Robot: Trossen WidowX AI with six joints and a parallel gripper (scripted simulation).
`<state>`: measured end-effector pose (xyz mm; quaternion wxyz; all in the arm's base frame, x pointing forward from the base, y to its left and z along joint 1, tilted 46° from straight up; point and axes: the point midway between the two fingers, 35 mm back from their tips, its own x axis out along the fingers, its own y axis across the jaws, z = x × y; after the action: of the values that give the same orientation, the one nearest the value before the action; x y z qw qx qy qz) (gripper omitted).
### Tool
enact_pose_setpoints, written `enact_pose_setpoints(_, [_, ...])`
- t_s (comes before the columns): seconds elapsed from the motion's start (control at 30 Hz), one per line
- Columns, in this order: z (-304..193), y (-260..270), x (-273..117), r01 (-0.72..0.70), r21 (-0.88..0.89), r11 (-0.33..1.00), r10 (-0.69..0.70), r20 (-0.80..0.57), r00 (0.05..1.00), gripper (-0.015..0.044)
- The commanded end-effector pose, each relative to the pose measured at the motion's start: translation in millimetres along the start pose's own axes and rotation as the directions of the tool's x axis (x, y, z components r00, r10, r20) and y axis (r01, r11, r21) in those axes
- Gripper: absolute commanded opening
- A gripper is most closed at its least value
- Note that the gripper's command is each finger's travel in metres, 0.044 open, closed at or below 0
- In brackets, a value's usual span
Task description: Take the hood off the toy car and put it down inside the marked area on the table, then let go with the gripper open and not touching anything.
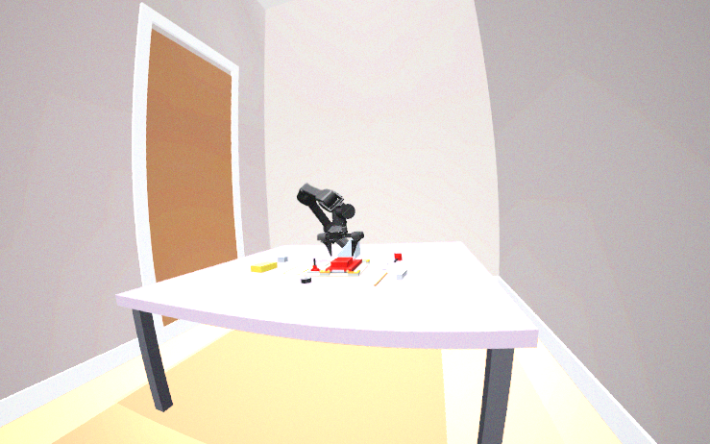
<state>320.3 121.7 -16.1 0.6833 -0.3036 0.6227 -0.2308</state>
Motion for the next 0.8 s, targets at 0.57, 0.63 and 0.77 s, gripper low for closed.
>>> enact_pose_setpoints(0.57, [-3, -1, 13, 0.011, -0.01, 1.0, -0.011, -0.003, 1.0, 0.044])
enact_pose_setpoints(0.63, [-3, -1, 14, 0.011, -0.01, 1.0, -0.011, -0.003, 1.0, 0.044])
enact_pose_setpoints(0.77, [-2, -1, 16, 0.011, -0.01, 1.0, -0.011, -0.003, 1.0, 0.044])
